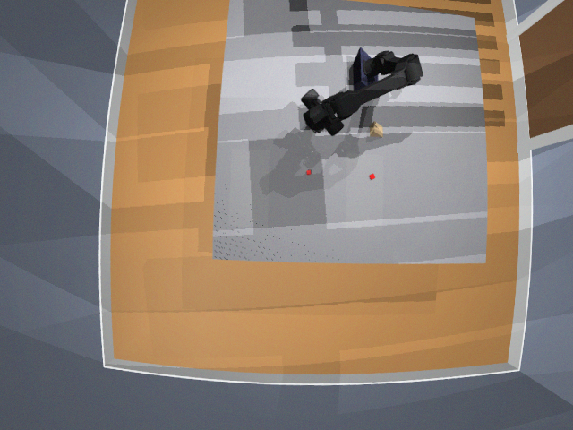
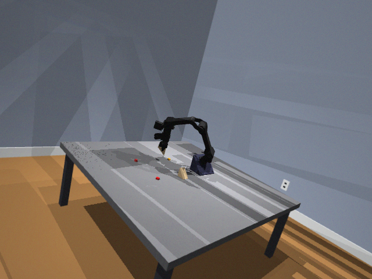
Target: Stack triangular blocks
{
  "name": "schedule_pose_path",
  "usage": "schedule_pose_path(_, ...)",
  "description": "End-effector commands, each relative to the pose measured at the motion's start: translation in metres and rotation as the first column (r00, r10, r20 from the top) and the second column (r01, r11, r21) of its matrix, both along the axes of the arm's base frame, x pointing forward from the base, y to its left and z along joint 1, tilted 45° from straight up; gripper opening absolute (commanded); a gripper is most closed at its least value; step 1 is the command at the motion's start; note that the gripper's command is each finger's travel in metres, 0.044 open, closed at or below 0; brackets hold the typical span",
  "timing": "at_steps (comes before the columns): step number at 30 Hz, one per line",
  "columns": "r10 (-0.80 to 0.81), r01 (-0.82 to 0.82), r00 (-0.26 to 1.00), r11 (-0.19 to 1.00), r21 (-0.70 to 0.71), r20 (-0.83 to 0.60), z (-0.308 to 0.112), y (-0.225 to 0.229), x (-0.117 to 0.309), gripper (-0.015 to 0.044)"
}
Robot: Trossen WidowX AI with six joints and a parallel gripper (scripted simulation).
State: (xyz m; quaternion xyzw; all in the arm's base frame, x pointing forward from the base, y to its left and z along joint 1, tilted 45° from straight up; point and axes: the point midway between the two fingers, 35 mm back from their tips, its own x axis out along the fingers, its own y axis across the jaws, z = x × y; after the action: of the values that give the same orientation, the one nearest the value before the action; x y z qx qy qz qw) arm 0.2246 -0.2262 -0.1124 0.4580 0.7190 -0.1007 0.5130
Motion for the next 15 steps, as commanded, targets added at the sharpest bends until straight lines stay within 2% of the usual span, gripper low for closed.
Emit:
schedule_pose_path(1, -0.145, 0.146, 0.988, 0.989, 0.019, -0.056, 0.0011, -0.0037, 0.0018, 0.0000)
schedule_pose_path(15, -0.517, 0.548, 0.810, 0.835, 0.045, -0.277, 0.0031, -0.0096, 0.0010, 0.0000)
